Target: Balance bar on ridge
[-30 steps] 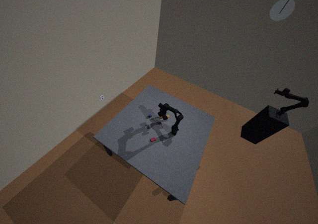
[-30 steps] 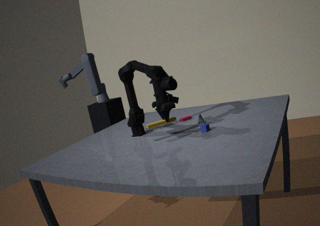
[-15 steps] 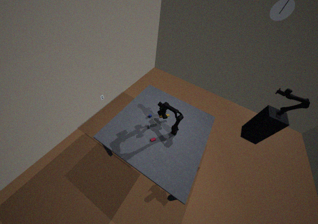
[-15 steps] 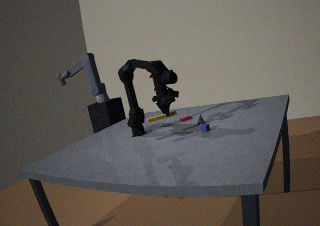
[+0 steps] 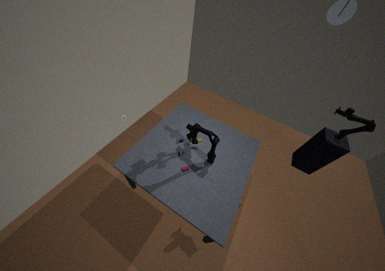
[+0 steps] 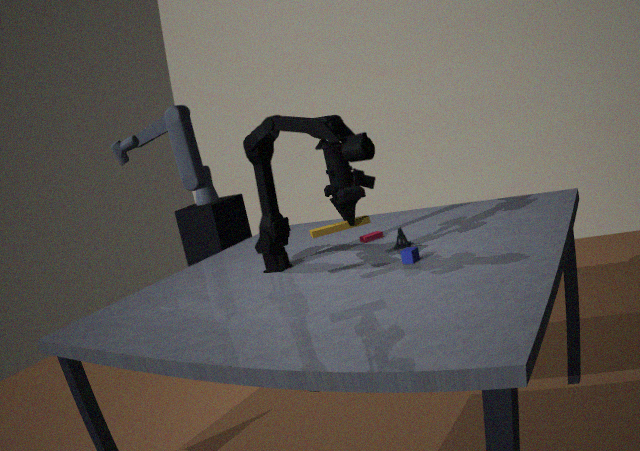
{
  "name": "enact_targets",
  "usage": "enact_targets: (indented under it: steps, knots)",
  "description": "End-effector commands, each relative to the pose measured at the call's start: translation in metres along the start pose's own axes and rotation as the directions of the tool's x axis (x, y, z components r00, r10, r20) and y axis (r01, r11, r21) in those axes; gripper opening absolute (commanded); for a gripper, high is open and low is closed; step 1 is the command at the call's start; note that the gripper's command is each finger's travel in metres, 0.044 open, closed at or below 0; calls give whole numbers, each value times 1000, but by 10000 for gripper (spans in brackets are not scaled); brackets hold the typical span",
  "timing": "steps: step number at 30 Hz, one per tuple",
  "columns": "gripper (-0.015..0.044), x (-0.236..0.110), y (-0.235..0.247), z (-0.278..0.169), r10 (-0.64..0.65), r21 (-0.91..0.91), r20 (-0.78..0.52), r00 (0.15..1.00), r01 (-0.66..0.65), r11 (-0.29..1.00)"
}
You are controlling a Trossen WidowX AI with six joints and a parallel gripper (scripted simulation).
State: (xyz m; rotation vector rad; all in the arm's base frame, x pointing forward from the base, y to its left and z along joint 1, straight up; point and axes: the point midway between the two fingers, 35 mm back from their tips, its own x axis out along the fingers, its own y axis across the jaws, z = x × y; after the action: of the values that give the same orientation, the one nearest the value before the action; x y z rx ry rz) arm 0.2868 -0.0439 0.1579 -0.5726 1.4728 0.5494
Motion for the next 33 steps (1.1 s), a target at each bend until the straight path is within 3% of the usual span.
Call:
enact_targets:
  steps: [1, 33]
  knots:
    - [0, -2, 1, 12, -2, 29, 4, 1000, 2, 1000]
    - [0, -5, 38, 116, 3, 260, 15, 1000, -6, 966]
